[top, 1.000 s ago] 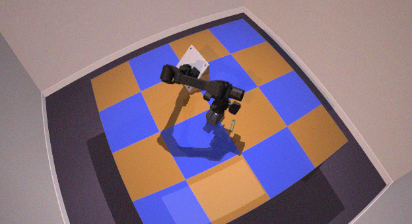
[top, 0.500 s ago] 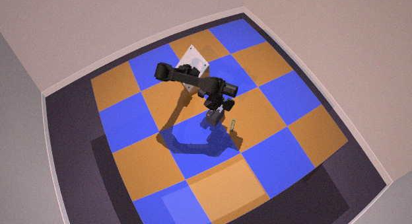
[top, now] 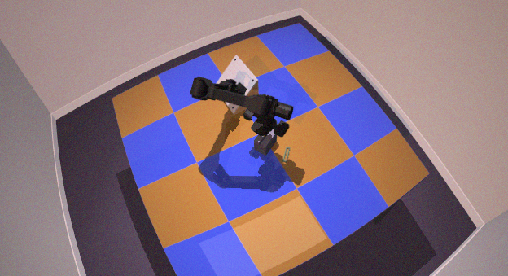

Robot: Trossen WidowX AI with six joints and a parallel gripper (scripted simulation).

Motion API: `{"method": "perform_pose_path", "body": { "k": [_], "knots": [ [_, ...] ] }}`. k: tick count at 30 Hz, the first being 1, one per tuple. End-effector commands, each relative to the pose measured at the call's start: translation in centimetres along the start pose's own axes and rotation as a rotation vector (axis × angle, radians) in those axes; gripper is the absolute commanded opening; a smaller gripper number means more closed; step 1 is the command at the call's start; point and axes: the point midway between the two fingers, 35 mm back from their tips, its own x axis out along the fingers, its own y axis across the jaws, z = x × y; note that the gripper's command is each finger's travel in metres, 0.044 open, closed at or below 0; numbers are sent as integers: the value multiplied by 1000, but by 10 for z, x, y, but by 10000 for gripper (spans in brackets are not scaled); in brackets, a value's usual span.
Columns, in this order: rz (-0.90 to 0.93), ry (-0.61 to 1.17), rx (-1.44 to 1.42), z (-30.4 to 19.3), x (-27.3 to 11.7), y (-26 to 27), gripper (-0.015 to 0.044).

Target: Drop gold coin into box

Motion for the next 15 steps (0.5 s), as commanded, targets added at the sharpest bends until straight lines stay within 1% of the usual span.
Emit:
{"method": "perform_pose_path", "body": {
  "k": [1,15],
  "knots": [
    [0,0,6,0,-1,-2,0],
    [-1,-2,5,-1,-1,-3,0]
  ]
}}
